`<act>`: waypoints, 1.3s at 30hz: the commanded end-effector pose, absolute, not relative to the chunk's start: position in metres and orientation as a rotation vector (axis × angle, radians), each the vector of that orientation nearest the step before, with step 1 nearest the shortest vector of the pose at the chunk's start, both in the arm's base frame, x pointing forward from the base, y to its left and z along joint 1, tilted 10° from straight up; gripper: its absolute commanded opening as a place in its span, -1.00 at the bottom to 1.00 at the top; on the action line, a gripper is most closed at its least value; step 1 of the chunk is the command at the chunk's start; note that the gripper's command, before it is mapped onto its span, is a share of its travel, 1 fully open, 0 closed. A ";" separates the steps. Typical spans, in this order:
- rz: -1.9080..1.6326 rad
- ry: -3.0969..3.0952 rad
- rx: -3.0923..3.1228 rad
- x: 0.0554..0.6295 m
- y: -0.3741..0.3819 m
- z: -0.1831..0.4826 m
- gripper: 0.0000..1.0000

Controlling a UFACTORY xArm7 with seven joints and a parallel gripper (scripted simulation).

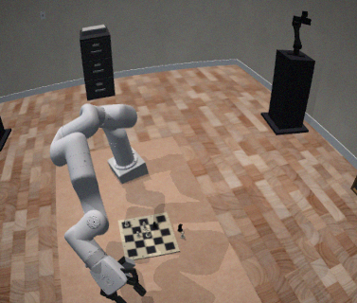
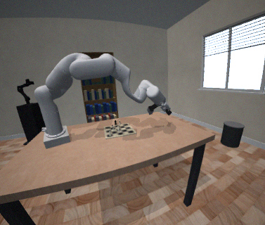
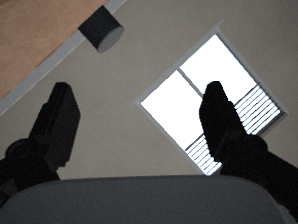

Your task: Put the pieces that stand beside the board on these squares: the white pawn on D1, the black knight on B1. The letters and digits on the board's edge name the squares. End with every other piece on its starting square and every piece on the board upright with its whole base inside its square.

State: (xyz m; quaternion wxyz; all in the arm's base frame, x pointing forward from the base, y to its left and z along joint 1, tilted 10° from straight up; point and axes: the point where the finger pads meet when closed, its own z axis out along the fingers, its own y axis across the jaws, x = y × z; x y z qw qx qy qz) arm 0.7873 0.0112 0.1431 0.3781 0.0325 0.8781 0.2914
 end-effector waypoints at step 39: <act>1.078 2.284 0.176 0.784 0.028 0.148 1.00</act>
